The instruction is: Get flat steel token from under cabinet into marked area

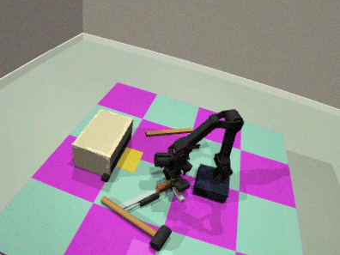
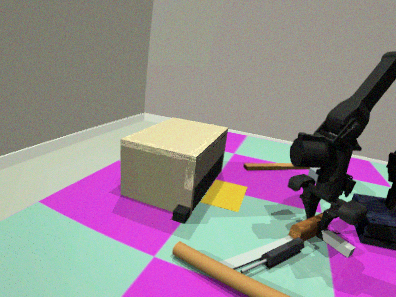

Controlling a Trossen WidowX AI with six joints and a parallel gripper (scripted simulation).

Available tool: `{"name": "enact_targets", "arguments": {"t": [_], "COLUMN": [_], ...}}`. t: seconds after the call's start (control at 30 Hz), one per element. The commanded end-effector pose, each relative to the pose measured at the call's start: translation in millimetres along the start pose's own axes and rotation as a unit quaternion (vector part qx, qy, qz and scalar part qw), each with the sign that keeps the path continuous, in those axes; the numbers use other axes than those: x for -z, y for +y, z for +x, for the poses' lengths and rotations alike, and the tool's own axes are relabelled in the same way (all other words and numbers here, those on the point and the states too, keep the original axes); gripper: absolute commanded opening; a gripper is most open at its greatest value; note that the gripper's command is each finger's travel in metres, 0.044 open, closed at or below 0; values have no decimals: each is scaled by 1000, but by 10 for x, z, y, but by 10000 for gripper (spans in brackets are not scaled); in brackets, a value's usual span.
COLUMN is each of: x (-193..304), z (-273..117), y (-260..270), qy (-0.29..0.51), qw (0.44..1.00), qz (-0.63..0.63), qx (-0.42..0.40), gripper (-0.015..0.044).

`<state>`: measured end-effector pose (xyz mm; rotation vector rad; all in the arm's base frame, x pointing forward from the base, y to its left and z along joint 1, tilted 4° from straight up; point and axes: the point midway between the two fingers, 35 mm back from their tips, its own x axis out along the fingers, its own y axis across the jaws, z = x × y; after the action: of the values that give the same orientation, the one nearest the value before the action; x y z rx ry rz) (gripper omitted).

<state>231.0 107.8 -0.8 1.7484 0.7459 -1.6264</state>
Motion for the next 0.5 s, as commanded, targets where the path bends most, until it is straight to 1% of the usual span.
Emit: {"name": "enact_targets", "arguments": {"t": [0.0,0.47], "x": [22,23], "z": [-9,-9], "y": [-7,-8], "qy": [4,4], "qw": [1000,997], "qz": [-26,-82], "qx": [2,1], "gripper": [0,0]}}
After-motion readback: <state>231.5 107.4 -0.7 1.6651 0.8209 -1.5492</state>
